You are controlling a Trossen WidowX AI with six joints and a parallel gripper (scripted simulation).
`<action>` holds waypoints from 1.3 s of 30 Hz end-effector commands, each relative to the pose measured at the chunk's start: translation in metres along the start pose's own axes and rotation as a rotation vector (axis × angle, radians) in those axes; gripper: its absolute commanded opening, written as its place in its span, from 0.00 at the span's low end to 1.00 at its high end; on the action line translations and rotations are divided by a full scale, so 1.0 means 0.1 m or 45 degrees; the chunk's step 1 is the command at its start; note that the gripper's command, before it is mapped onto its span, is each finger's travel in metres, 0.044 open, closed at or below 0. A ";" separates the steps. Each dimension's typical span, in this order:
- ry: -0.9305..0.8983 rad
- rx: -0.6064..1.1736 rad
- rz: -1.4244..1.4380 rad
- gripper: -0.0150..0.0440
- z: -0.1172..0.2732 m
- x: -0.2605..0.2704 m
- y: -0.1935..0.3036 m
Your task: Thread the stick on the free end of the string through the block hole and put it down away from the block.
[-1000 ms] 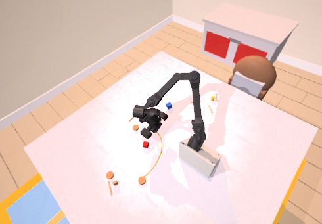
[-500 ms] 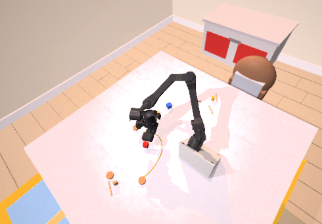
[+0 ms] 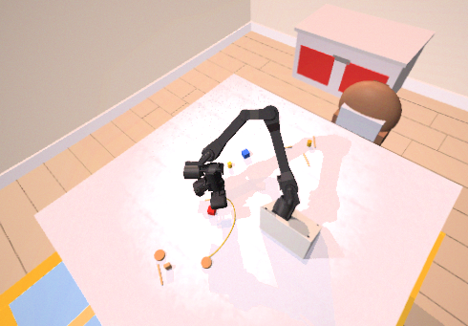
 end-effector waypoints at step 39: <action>-0.100 0.045 1.376 0.25 0.01 0.41 -0.39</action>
Point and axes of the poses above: the point midway between the two fingers, 35 mm back from their tips, its own z axis back along the fingers, its own x axis across the jaws, y = z × x, the point moved 8 cm from there along z, back along the fingers, and after that the axes turned 1 degree about -z, right-handed, at the moved point
